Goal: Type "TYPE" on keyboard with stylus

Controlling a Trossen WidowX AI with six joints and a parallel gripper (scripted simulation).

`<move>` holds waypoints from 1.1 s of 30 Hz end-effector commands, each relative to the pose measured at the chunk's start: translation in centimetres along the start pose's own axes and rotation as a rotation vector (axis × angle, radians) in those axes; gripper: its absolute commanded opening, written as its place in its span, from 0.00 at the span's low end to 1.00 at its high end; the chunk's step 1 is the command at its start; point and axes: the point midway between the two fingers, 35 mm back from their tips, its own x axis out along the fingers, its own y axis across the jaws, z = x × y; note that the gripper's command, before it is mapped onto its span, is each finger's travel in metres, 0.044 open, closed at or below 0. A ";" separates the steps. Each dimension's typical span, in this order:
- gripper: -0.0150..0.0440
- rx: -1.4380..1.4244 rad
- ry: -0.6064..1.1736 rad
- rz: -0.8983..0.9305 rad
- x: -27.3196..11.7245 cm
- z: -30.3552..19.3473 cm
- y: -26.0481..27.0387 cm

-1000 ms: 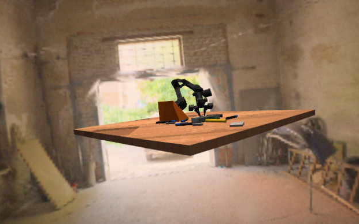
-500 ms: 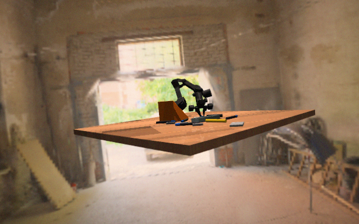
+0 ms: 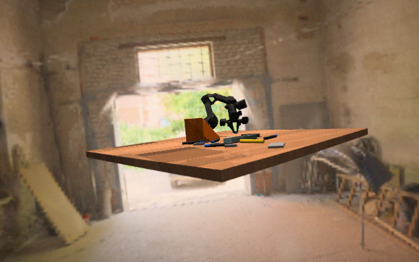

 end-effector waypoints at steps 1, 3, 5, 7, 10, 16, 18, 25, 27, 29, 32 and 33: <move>0.25 -0.003 0.005 0.005 -1.1 0.5 0.0; 0.25 -0.003 0.004 0.007 -1.6 0.7 0.0; 0.25 -0.002 0.004 0.008 -1.9 0.9 0.0; 0.25 -0.002 0.004 0.008 -2.0 0.9 0.0; 0.25 -0.017 0.005 0.007 -1.6 0.8 0.0; 0.25 -0.180 0.072 0.050 -1.4 0.2 0.3; 0.25 -0.236 0.092 0.069 -1.4 0.0 0.4; 0.25 -0.428 0.151 0.147 -1.3 -0.6 0.9; 0.25 -0.483 0.164 0.174 -1.3 -0.8 1.0; 0.25 -0.536 0.175 0.202 -1.4 -1.0 1.1; 0.25 -0.616 0.188 0.246 -1.4 -1.2 1.4; 0.25 -0.643 0.192 0.261 -1.4 -1.2 1.5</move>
